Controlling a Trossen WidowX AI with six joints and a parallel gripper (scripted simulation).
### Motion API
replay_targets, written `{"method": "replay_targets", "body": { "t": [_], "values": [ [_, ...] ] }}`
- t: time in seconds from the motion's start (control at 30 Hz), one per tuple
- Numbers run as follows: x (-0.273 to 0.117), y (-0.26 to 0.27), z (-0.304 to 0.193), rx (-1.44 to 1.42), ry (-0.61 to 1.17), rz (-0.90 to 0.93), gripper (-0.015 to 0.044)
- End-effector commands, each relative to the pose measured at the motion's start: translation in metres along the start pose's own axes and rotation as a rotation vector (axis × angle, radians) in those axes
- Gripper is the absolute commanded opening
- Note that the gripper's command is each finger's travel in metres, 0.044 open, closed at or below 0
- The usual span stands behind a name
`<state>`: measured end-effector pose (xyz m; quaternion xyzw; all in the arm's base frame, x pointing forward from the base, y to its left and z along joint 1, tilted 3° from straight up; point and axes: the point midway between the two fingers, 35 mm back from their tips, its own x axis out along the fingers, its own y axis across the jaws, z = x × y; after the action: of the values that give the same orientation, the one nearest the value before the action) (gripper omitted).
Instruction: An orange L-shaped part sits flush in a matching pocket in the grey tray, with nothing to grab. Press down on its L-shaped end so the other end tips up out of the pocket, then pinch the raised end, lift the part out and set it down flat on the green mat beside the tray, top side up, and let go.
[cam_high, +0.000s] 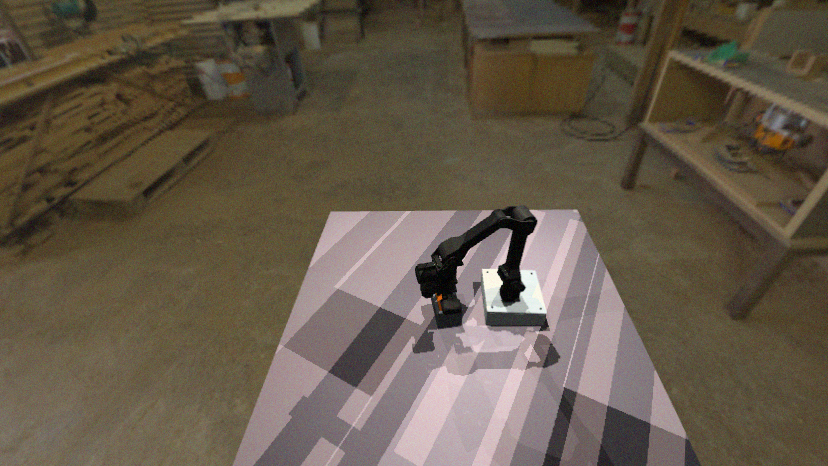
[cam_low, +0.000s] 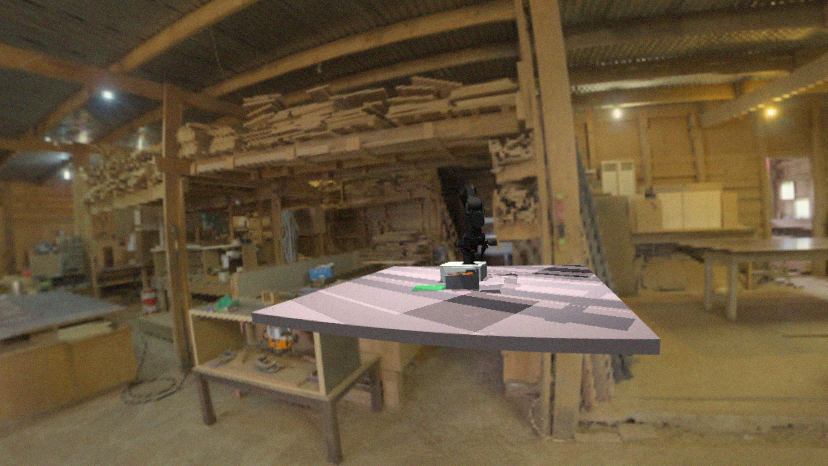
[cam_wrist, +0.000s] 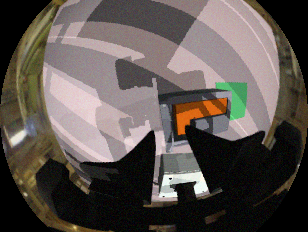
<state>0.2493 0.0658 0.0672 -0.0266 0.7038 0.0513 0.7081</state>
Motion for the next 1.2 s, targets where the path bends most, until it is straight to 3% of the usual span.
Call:
{"method": "replay_targets", "body": {
  "t": [0.0, 1.17],
  "values": [
    [0.04, -0.002, -0.01, -0.002, 0.028, -0.007, 0.018],
    [0.078, -0.003, -0.011, -0.002, 0.028, -0.007, 0.018]
  ]
}}
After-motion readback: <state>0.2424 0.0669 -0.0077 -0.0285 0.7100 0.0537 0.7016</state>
